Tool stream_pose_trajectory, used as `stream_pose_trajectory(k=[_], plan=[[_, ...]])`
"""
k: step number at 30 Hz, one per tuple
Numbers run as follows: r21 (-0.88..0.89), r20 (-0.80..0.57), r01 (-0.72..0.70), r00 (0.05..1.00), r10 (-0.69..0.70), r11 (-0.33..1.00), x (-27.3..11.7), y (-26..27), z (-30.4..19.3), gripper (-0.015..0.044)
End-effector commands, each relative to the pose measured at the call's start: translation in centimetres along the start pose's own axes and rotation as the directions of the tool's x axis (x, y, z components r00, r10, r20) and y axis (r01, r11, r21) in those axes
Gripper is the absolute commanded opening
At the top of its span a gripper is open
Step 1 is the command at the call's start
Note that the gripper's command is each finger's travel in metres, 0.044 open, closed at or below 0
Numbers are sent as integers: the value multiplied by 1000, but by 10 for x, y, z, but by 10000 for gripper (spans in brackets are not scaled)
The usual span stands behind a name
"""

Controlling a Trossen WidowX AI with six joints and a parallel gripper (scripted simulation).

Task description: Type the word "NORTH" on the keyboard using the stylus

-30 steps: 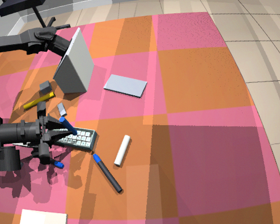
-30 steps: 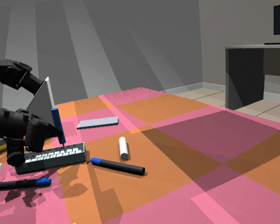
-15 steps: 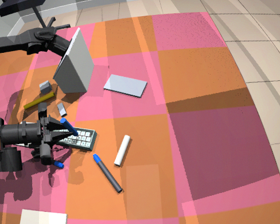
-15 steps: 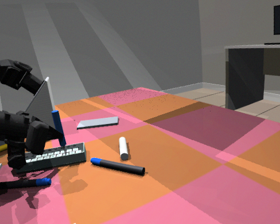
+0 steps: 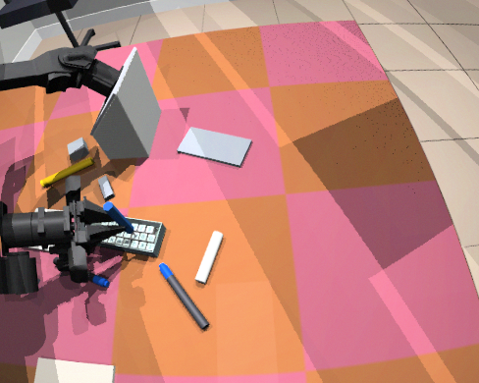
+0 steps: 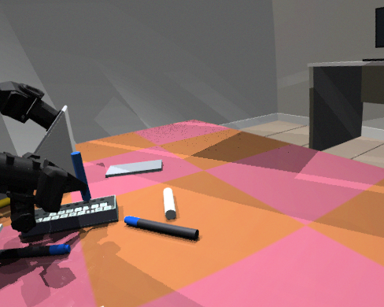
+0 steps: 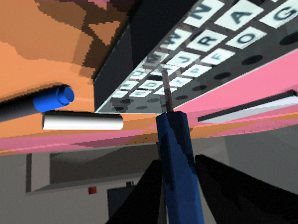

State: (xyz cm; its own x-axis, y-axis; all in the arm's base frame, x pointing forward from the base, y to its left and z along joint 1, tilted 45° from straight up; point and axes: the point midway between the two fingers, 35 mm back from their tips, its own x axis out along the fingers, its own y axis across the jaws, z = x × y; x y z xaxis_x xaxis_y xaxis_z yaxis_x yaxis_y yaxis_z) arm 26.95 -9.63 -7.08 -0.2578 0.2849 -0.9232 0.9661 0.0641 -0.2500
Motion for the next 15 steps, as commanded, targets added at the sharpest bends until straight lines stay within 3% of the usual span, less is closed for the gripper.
stream_pose_trajectory(k=[1, 7, 15], plan=[[-1, 5, 3, 1000, -3, 1000, -3, 0, -4, 81], [-2, 4, 2, 1000, -2, 1000, -17, 0, -30, 81], [-14, 13, 1, 1000, -1, 1000, -17, 1, -29, 81]])
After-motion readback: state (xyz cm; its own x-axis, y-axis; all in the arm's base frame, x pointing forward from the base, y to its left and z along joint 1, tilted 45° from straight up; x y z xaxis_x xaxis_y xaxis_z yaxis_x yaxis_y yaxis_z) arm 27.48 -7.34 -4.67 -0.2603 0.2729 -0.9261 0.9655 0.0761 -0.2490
